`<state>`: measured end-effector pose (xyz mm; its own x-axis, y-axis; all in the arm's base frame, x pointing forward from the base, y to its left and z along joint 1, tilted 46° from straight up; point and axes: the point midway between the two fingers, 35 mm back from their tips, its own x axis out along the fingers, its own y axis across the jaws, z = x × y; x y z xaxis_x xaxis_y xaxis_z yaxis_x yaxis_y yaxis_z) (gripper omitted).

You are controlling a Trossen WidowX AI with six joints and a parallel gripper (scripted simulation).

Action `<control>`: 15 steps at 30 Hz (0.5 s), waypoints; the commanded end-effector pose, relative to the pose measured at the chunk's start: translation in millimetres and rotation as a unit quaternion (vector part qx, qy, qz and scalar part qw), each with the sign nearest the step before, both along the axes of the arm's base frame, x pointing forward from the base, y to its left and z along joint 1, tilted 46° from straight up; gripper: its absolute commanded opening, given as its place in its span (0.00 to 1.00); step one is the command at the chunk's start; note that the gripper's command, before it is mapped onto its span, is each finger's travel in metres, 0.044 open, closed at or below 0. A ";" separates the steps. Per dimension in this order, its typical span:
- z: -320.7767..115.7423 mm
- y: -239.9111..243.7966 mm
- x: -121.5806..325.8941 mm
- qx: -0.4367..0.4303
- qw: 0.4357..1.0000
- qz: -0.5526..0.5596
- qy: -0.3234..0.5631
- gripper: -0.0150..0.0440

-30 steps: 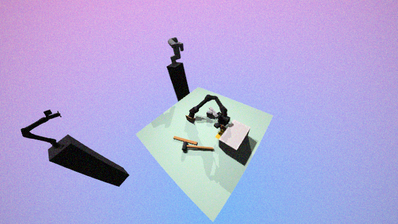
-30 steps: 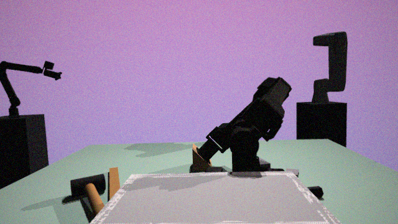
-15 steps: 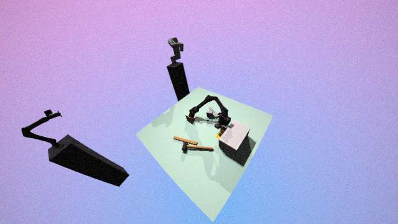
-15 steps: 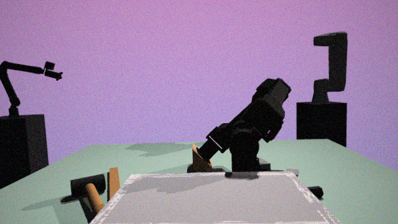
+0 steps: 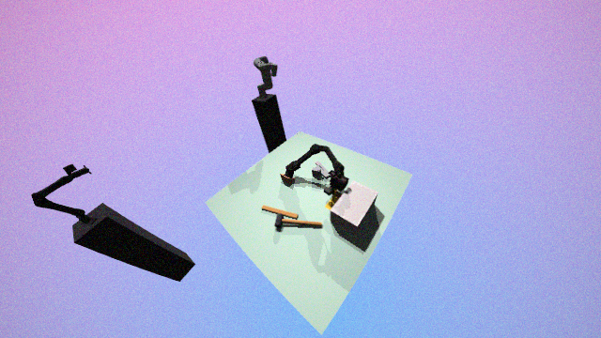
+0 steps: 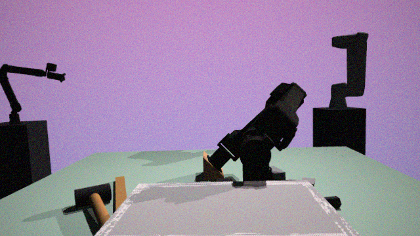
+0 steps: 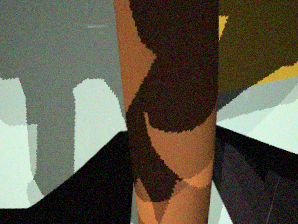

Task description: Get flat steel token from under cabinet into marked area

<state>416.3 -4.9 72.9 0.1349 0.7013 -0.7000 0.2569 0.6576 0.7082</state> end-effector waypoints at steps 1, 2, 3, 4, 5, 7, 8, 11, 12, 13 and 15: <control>-6.8 -5.1 -2.4 0.001 1.000 -0.003 0.005 0.25; -7.7 -5.8 -2.7 0.001 1.000 -0.003 0.005 0.25; -8.6 -6.4 -3.0 0.001 1.000 -0.003 0.005 0.25; -9.4 -7.1 -3.3 0.001 1.000 -0.003 0.005 0.25; -10.3 -7.9 -3.6 0.001 1.000 -0.003 0.005 0.25; -12.0 -9.3 -4.2 0.001 1.000 -0.003 0.005 0.25; -12.8 -10.1 -4.5 0.001 1.000 -0.003 0.005 0.25; -15.2 -12.2 -5.4 0.001 1.000 -0.003 0.005 0.25; -15.9 -12.9 -5.7 0.001 1.000 -0.003 0.005 0.25; -16.7 -13.6 -5.9 0.001 1.000 -0.003 0.005 0.25; -18.1 -14.9 -6.5 0.001 1.000 -0.003 0.005 0.25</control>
<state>411.8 -15.3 61.1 0.1366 0.7030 -0.6979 0.2565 0.6554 0.7104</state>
